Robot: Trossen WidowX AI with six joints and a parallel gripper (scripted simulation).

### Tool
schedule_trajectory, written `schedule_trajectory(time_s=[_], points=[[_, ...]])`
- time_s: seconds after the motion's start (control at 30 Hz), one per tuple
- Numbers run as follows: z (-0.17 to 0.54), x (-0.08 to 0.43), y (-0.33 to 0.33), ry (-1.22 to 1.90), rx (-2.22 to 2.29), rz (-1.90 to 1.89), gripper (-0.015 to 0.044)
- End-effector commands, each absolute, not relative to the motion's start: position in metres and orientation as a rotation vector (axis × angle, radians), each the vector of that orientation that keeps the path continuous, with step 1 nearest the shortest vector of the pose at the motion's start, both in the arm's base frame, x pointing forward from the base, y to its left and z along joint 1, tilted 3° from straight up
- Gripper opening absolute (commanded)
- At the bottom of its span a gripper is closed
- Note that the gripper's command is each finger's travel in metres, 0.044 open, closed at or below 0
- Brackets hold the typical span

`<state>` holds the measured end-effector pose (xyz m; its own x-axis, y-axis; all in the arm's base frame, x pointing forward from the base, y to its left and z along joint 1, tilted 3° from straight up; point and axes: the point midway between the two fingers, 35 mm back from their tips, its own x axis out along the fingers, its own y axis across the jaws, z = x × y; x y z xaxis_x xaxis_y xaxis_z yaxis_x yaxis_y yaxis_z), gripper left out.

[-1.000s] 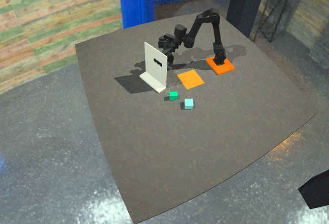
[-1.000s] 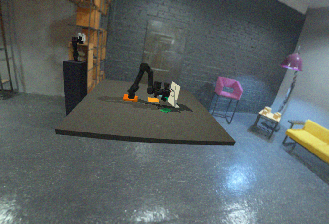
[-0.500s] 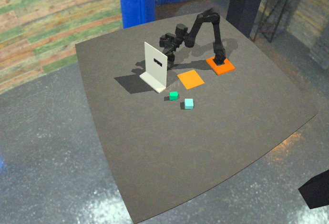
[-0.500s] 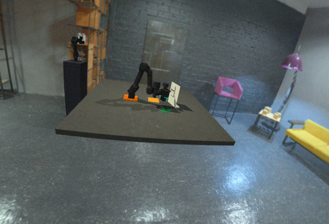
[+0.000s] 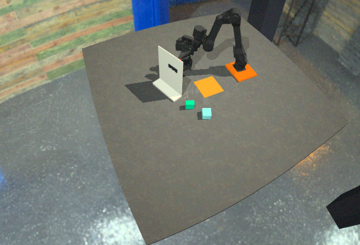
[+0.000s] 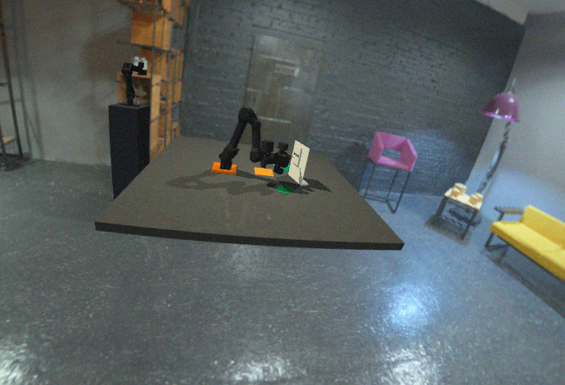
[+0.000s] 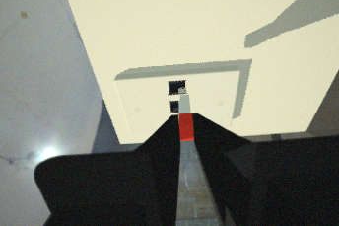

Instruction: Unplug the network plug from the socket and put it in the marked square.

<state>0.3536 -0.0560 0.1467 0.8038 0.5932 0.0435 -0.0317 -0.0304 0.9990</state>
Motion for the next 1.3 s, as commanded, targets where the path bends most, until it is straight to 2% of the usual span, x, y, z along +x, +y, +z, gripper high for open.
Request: schedule_trajectory(time_s=[0.0, 0.8, 1.27], points=[[0.145, 0.35, -0.057, 0.473, 1.538, 0.53, 0.0], [0.144, 0.336, -0.066, 0.474, 1.537, 0.528, 0.0], [0.173, 0.329, -0.068, 0.471, 1.534, 0.529, 0.0]])
